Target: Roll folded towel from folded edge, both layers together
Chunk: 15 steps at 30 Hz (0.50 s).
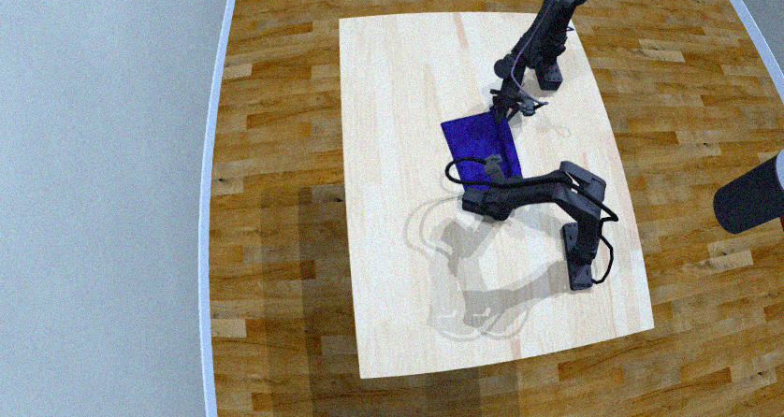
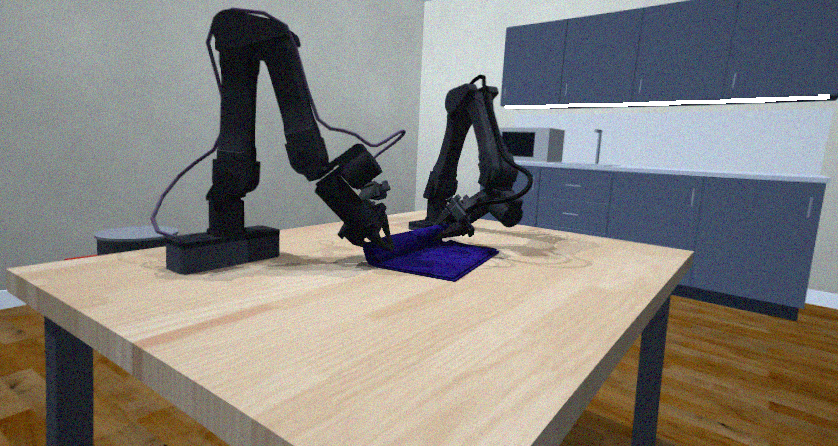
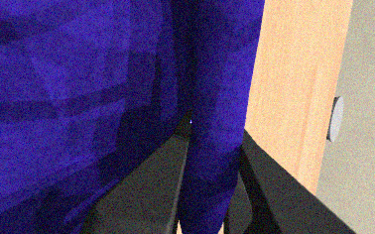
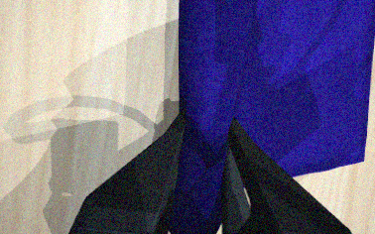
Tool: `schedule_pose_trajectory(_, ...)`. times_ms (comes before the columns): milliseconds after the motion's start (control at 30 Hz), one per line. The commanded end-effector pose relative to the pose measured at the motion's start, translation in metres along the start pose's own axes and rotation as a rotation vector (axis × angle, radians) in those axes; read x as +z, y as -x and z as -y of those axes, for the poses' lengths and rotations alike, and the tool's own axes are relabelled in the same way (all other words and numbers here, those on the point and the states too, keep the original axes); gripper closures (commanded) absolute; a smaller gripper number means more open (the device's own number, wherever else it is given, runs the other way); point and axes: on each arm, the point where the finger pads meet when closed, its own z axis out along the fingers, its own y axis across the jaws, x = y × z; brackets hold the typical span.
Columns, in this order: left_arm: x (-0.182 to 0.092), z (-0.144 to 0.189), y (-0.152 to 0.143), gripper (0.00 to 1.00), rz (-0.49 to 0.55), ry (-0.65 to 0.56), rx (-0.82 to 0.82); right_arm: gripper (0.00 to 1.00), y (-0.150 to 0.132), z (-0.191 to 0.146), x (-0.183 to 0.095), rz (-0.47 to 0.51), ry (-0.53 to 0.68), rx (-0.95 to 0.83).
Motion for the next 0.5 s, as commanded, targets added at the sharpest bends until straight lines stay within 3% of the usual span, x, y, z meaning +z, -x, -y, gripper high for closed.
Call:
schedule_pose_trajectory(0, 0.0019, -0.0081, -0.0045, 0.80, -0.025, 0.014, 0.005, 0.76, -0.0016, -0.0057, 0.0010, 0.002, 0.011, 0.012)
schedule_pose_trajectory(300, 0.0019, -0.0081, -0.0045, 0.80, -0.025, 0.014, 0.005, 0.78, -0.0016, -0.0057, 0.0010, 0.002, 0.011, 0.012)
schedule_pose_trajectory(467, 0.0001, -0.0059, -0.0032, 0.58, -0.025, 0.014, 0.005, 0.78, -0.0016, -0.0057, 0.0010, 0.002, 0.011, 0.012)
